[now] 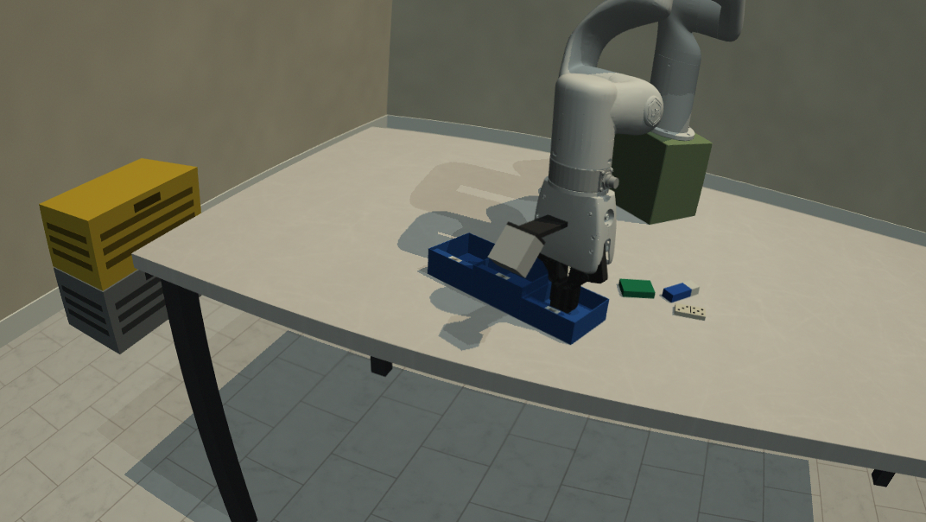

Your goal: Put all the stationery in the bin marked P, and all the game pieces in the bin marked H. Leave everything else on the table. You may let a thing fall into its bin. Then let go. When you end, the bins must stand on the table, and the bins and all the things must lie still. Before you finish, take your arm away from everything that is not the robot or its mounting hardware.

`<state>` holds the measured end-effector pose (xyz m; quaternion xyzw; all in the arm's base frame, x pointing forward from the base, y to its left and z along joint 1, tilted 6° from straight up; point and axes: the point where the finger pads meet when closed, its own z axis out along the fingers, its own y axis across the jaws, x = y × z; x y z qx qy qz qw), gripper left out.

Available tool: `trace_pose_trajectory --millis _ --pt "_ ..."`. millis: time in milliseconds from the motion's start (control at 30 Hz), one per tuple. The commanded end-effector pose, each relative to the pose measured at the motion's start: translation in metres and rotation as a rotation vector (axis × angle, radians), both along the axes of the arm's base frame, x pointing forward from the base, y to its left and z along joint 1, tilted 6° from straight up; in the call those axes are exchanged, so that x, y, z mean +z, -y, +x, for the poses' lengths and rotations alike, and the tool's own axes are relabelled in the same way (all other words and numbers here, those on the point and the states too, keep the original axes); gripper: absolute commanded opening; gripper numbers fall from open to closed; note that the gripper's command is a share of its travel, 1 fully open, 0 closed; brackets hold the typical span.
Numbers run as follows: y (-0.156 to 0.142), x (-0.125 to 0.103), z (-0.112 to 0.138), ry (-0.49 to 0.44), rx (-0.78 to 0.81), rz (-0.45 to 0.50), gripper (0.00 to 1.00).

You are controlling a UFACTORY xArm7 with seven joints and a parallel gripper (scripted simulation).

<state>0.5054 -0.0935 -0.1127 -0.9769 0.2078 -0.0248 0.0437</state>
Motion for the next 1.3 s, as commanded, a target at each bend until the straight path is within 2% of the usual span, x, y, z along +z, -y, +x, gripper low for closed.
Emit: trace_pose_trajectory --millis 0,400,1267 --pt "0.001 0.002 0.002 0.004 -0.001 -0.001 0.07" --pt "0.001 0.002 0.002 0.004 -0.001 -0.001 0.07" --pt "0.003 0.031 0.000 0.004 -0.001 -0.001 0.07"
